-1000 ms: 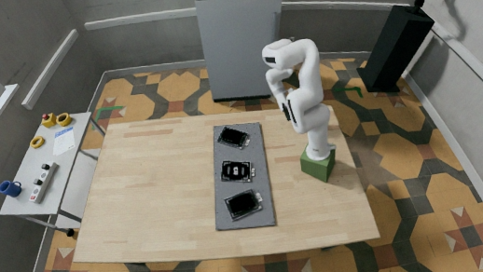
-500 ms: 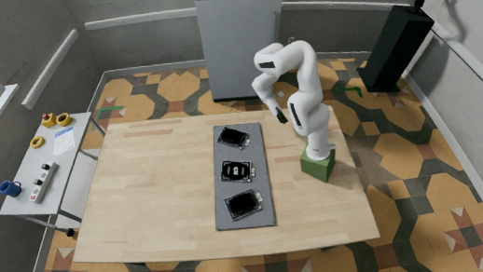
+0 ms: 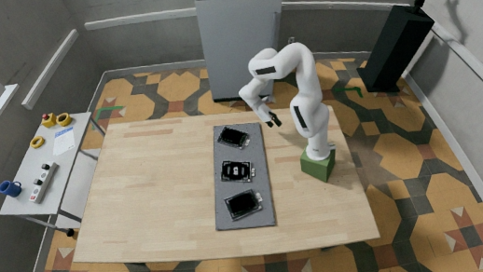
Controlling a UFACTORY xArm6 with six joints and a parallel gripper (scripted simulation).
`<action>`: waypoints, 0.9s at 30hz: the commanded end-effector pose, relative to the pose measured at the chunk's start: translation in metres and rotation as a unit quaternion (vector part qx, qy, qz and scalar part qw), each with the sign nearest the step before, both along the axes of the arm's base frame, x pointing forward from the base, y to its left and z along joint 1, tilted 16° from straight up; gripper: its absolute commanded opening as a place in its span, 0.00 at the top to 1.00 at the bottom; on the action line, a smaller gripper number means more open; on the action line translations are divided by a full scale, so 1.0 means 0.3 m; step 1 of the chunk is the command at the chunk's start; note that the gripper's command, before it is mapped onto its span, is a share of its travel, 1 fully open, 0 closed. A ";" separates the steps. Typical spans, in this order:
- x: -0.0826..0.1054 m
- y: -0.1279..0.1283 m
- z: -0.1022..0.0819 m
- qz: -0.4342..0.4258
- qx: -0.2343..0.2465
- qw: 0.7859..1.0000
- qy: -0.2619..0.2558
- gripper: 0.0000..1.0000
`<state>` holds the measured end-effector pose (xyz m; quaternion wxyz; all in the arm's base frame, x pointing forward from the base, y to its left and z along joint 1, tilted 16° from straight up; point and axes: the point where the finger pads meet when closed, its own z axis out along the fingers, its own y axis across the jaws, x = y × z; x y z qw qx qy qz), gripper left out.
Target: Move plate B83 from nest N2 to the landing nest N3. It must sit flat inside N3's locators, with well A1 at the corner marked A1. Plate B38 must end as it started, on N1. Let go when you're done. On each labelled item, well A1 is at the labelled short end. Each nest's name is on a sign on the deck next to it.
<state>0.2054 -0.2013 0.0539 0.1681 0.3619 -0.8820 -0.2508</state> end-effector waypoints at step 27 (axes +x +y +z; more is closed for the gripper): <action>0.384 0.223 -0.024 0.427 0.007 0.898 -0.103 0.00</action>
